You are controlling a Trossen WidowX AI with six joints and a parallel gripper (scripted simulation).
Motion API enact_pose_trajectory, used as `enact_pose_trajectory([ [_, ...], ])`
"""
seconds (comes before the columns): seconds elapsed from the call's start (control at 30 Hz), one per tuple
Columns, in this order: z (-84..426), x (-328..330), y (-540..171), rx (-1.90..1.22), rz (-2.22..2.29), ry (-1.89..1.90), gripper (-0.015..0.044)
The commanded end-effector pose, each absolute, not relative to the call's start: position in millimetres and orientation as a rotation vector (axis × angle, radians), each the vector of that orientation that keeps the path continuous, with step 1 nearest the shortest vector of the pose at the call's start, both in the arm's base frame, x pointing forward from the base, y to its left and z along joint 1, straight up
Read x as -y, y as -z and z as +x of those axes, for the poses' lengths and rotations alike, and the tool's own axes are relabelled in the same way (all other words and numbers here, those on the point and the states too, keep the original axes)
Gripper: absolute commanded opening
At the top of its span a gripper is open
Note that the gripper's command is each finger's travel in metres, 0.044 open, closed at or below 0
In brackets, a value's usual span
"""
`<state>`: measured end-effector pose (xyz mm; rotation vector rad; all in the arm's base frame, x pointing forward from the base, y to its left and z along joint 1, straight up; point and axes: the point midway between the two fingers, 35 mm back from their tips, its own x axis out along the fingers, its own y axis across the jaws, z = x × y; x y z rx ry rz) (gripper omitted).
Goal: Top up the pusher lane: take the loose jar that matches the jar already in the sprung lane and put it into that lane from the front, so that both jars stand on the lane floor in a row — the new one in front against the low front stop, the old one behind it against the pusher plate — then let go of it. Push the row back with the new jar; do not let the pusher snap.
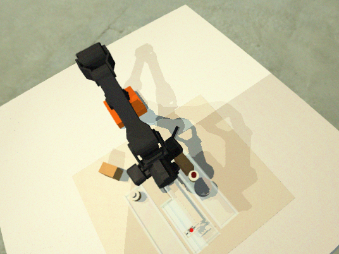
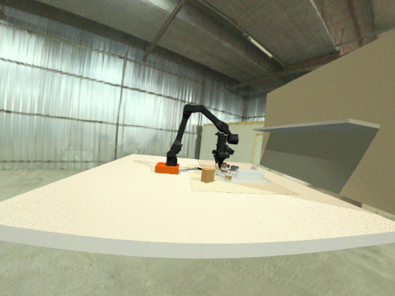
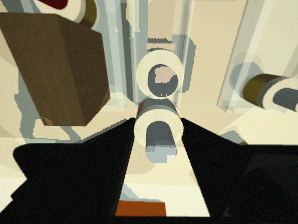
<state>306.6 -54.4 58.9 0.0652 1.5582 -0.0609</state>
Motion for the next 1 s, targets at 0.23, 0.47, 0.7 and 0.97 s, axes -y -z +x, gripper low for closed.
enact_pose_trajectory([
  [0.23,318.1,56.3,-60.9,-1.539,0.065,0.070,0.0000],
  [0.47,321.2,56.6,-61.2,-1.539,0.065,0.070,0.0000],
  [0.7,324.3,56.8,-61.6,-1.538,0.065,0.070,0.0000],
  [0.97,327.8,57.1,-62.0,-1.538,0.065,0.070,0.0000],
])
